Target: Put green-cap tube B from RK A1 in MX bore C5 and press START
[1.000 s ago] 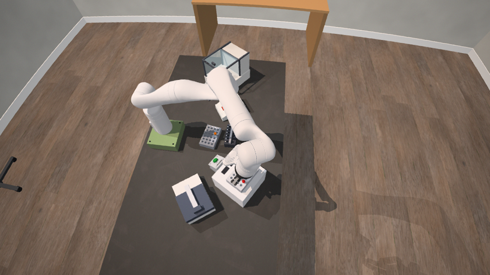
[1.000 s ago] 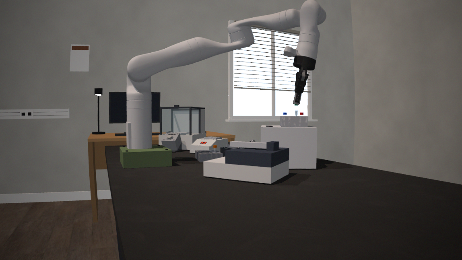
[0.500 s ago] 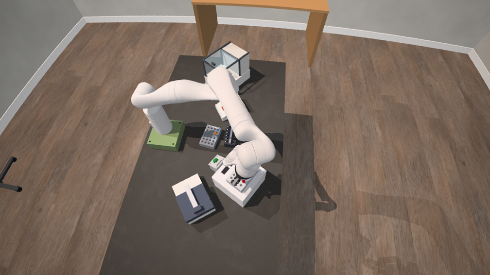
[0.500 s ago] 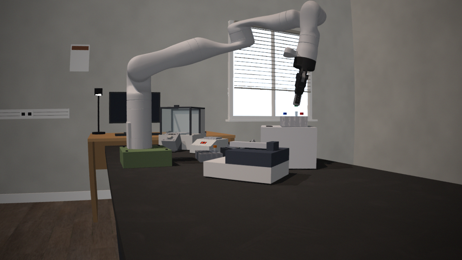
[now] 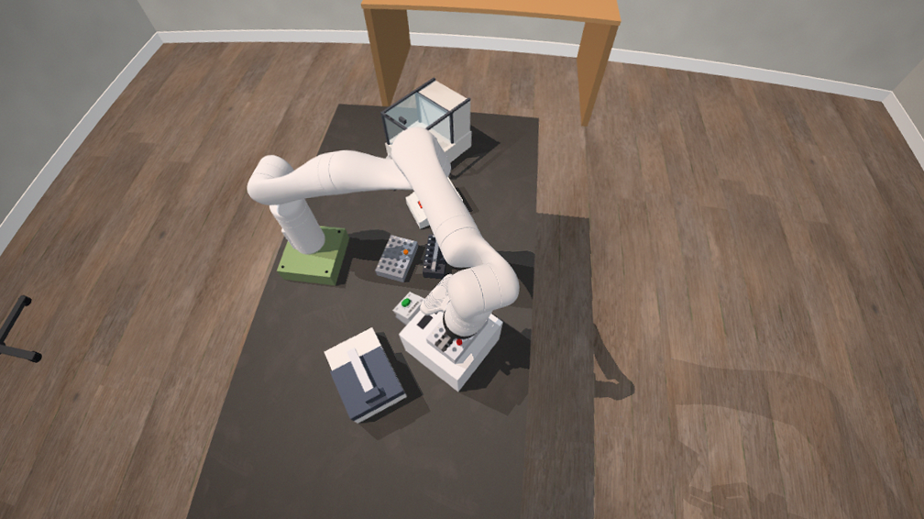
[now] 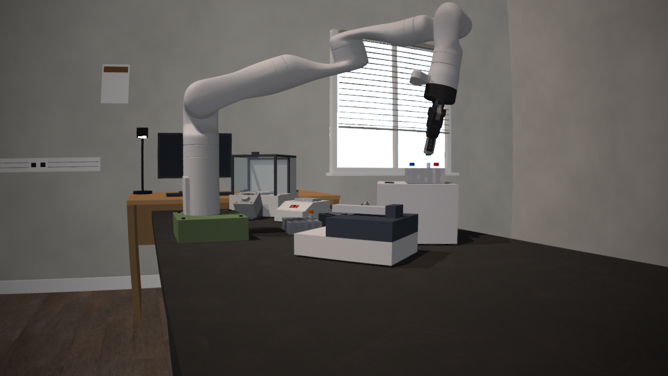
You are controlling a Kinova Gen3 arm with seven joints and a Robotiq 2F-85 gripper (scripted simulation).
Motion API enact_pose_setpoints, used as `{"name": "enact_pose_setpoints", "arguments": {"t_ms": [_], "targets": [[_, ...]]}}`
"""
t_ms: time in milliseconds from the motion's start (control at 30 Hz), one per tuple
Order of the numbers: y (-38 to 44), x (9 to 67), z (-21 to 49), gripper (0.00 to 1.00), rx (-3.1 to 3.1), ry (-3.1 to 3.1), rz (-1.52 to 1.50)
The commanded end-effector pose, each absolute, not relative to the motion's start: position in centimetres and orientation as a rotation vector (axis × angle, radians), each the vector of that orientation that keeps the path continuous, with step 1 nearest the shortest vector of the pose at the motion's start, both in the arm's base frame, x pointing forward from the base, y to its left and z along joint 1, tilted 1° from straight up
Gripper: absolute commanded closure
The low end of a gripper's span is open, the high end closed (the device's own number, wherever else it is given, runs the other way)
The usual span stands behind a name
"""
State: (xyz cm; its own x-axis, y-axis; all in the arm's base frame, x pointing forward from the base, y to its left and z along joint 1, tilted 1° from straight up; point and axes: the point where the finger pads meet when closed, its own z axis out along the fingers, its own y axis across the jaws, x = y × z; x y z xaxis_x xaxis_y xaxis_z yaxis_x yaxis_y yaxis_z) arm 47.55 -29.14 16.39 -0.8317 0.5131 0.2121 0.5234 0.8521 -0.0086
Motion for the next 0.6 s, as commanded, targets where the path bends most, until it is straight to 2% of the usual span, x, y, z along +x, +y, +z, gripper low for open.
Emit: {"name": "enact_pose_setpoints", "arguments": {"t_ms": [0, 567], "targets": [[-29.15, 47.57, 16.44, 0.90, -0.799, -2.824, -0.073], [-29.15, 47.57, 16.04, 0.90, -0.799, -2.824, -0.073]]}}
